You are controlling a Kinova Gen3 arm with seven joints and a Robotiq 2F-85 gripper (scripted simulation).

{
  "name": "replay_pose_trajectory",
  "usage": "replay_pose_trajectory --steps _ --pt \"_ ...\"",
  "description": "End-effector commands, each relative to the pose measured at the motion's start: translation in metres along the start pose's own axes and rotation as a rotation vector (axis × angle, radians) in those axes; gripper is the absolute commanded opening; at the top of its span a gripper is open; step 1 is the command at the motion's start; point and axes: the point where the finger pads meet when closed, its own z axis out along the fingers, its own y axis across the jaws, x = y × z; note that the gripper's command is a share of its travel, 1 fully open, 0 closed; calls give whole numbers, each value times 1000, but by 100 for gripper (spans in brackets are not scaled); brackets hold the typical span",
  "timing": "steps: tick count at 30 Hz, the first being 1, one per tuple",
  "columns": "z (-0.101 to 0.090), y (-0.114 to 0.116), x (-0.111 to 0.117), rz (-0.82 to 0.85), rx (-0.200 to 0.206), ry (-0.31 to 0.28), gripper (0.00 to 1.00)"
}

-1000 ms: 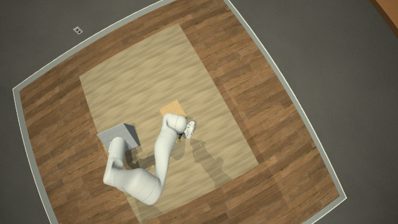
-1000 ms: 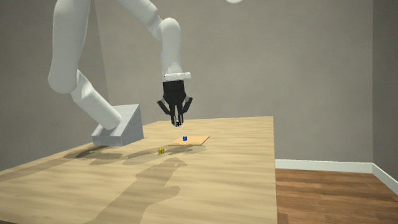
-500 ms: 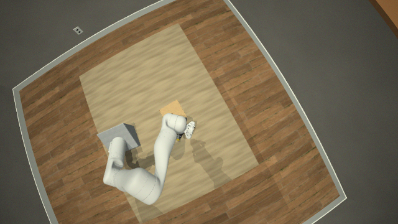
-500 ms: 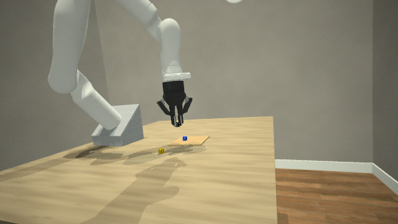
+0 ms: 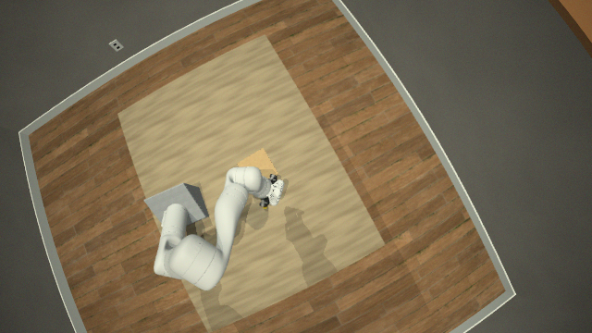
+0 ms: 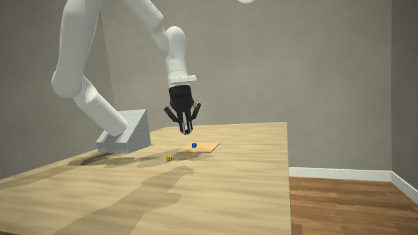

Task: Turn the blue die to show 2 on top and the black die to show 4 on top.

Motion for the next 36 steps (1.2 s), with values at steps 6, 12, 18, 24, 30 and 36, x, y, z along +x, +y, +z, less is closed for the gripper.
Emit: replay_pose_trajectory --steps 6,12,18,24,30,36 --pt "-4 -3 -12 -38 3 191 11" --pt "-3 -3 -13 -38 4 304 11" --pt "-3 -3 -15 -37 10 483 11" --pt "-2 -3 -17 -36 12 659 11" --pt "-2 -3 -19 -36 16 761 11" --pt "-2 -3 -20 -35 16 861 11"
